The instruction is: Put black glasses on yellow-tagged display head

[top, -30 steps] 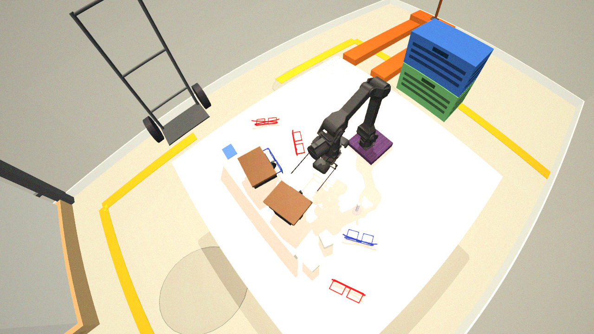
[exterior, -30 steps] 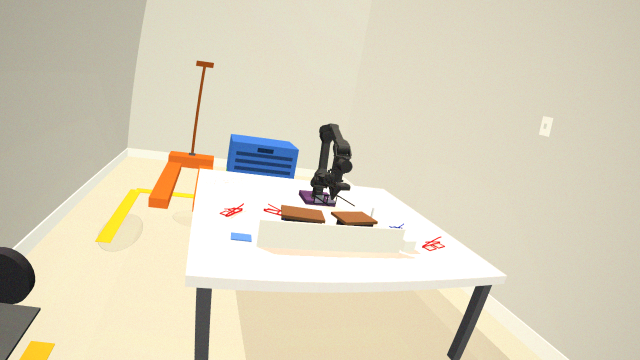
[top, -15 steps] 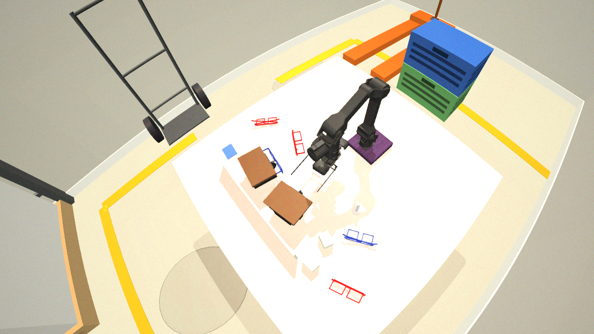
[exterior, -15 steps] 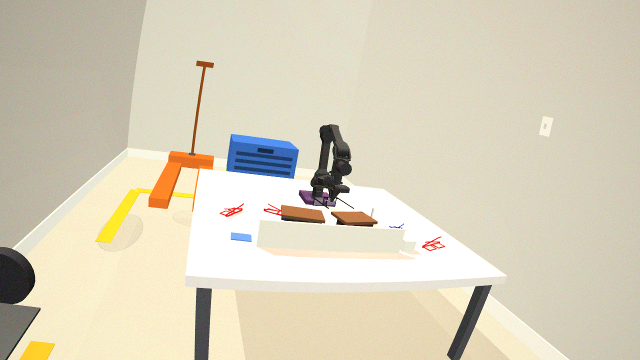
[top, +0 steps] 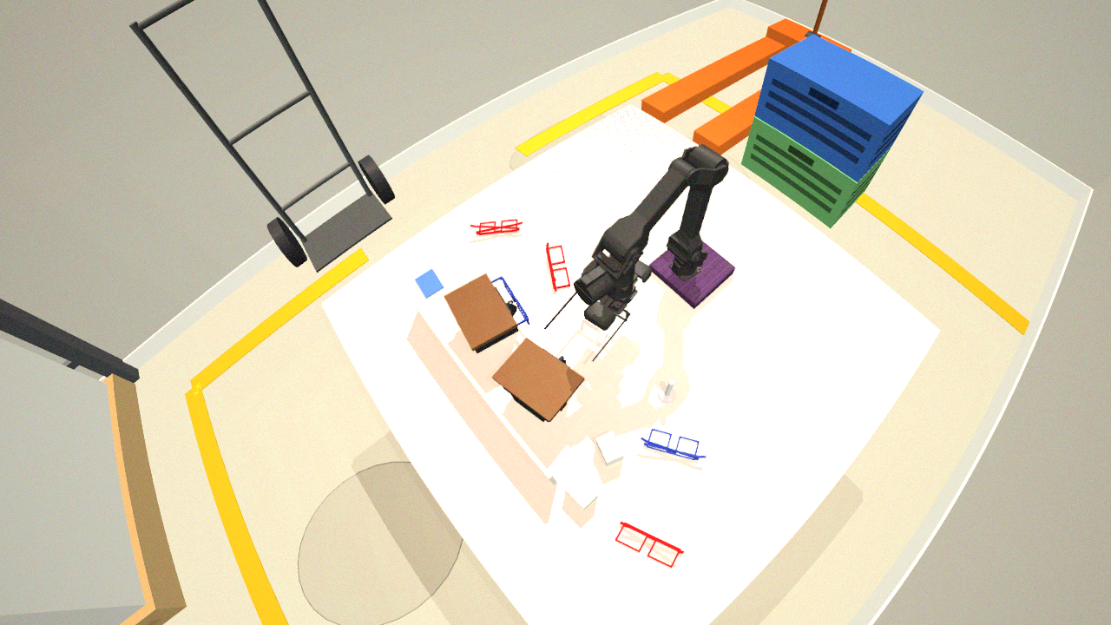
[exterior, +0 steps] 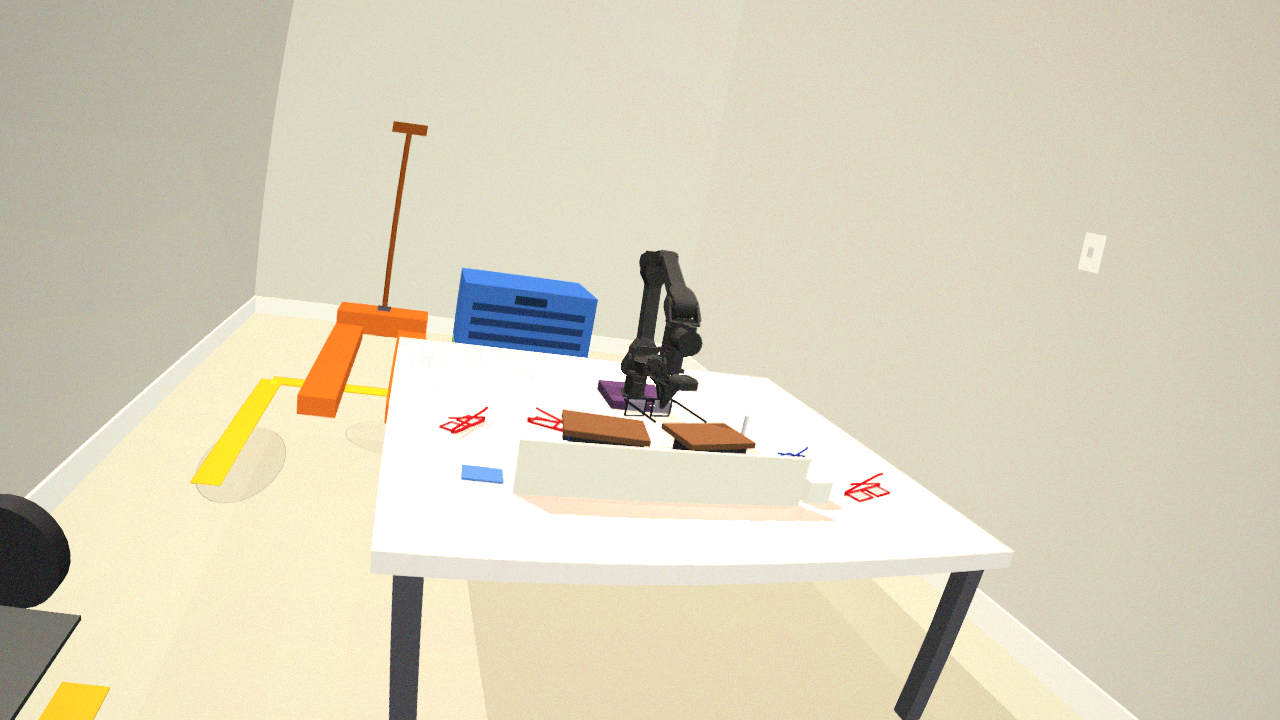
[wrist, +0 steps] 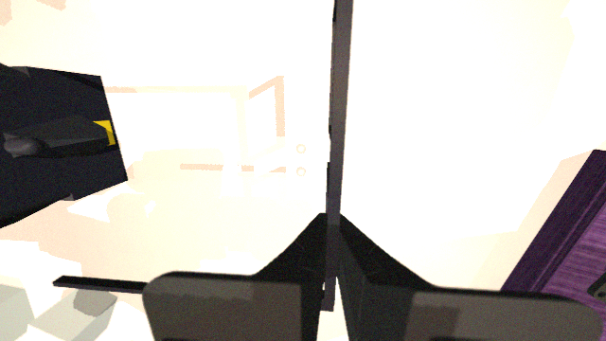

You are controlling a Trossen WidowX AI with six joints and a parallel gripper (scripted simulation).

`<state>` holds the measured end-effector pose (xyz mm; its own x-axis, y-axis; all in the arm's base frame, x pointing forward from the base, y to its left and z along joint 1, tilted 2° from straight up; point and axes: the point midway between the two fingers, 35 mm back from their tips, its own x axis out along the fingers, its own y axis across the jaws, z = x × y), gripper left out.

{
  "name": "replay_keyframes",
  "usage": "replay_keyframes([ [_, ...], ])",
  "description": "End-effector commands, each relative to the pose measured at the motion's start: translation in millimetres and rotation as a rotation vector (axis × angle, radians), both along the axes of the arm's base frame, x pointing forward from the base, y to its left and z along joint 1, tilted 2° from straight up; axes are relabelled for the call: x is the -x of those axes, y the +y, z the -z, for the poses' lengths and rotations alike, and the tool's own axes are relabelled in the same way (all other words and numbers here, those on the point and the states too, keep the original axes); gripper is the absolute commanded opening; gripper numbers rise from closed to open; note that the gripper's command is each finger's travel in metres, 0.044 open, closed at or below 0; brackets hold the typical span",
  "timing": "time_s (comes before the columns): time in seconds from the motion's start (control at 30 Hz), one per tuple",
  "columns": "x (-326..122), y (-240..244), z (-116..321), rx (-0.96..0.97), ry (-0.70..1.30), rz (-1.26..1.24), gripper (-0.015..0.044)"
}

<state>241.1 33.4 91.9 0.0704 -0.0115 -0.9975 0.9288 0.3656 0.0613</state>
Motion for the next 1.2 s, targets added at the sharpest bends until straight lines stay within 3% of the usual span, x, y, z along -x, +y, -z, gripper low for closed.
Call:
replay_keyframes([
  [0.0,0.3,-0.4,3.9,0.002,0.006,-0.004,0.0000],
  [1.17,-38.4,15.1,2.5,-0.003,-0.006,-0.004,0.0000],
])
